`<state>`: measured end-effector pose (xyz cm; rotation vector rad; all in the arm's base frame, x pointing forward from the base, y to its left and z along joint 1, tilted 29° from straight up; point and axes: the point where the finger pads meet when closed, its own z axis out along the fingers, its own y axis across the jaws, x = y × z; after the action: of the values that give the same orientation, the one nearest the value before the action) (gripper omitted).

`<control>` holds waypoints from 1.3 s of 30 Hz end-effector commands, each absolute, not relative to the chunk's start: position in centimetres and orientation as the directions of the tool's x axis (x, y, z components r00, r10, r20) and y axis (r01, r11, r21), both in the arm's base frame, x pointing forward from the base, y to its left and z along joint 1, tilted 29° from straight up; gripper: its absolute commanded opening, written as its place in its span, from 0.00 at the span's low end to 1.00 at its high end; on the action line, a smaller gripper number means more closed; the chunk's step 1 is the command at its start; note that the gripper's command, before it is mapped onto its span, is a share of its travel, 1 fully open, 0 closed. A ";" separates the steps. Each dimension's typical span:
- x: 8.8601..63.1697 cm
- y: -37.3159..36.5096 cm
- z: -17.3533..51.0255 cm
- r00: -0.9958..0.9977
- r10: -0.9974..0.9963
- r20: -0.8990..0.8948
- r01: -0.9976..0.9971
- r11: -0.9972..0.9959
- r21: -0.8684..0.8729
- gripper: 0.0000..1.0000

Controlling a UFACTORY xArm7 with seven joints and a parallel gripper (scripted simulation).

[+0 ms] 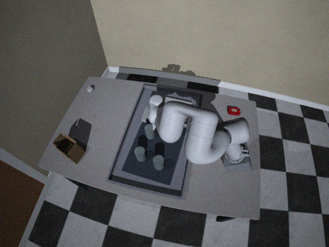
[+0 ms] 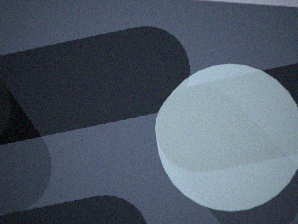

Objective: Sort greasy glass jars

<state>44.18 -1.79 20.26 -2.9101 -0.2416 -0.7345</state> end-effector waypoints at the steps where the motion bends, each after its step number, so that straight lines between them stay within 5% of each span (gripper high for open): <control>1: 44.4 -1.8 20.5 0.867 0.122 0.483 0.185 -0.979 -0.086 0.00; 39: 45.5 -1.7 21.1 0.867 0.122 0.483 0.185 -0.979 -0.086 0.00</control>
<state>45.35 -1.62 20.92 -2.9100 -0.2416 -0.7343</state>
